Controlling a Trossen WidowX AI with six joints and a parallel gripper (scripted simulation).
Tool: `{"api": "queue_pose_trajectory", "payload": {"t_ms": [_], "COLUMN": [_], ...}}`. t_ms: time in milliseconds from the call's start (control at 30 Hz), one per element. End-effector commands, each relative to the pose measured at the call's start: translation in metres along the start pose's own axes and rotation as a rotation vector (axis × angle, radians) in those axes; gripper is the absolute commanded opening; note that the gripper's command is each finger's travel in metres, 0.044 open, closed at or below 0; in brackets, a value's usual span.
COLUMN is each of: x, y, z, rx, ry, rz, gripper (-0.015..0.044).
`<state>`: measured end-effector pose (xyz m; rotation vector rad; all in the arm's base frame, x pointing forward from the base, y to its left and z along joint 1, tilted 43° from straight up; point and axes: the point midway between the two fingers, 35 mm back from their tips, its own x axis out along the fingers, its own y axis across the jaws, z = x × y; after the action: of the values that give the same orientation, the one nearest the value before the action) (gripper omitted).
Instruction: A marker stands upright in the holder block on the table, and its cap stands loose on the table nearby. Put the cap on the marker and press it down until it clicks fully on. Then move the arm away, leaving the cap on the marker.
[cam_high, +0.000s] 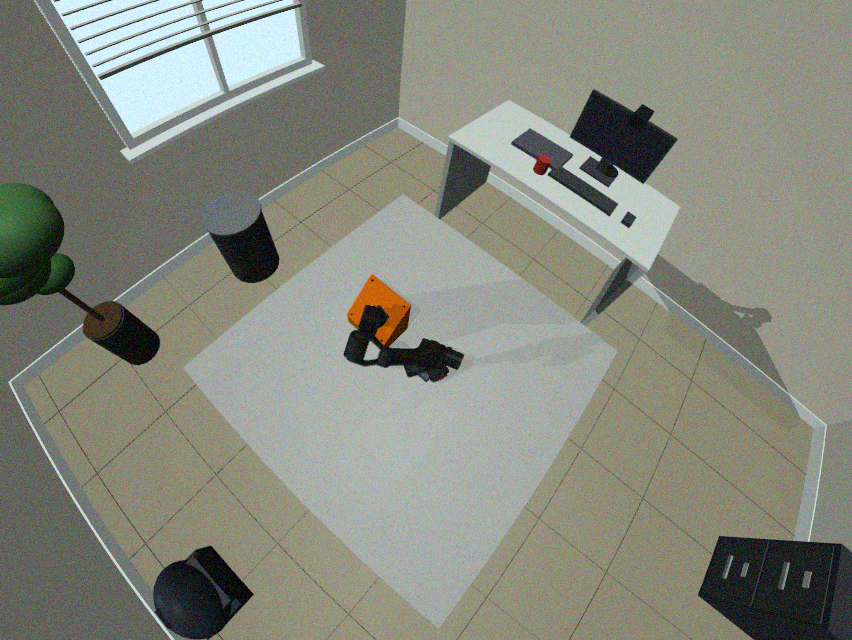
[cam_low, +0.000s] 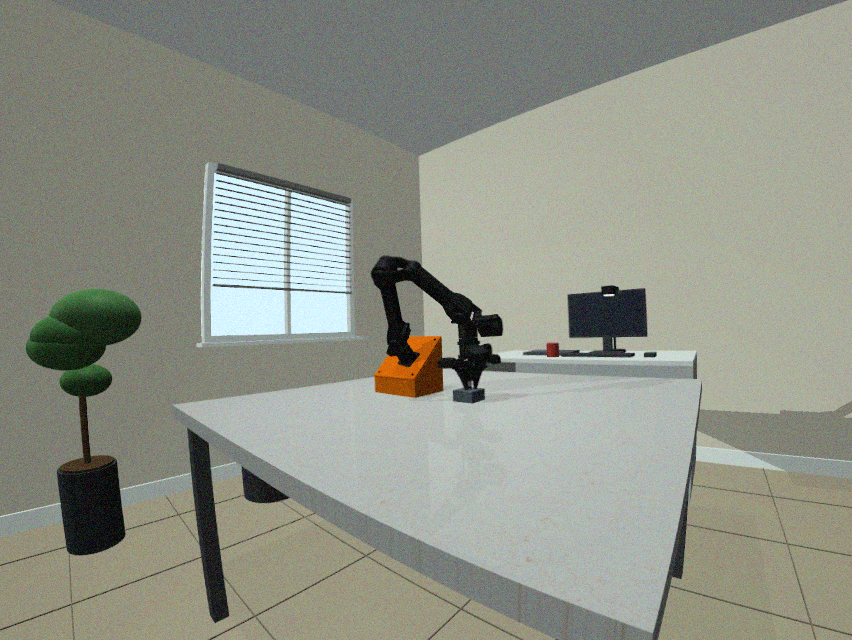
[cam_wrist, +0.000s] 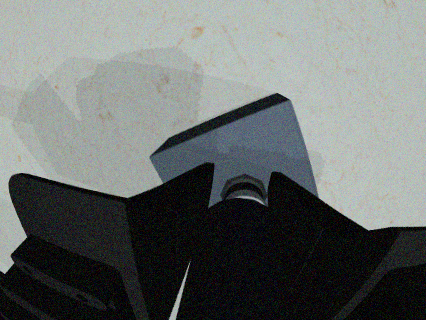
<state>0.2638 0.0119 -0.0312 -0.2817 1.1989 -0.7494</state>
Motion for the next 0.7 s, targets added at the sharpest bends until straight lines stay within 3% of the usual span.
{"api": "queue_pose_trajectory", "payload": {"t_ms": [0, 467, 667], "x": [0.011, 0.011, 0.000], "y": [-0.002, -0.002, 0.000], "z": [0.001, 0.001, 0.000], "rx": [0.020, 0.020, 0.000], "ry": [0.019, 0.019, 0.000], "rz": [-0.009, -0.009, 0.000], "gripper": [0.0000, 0.0000, 0.0157]}}
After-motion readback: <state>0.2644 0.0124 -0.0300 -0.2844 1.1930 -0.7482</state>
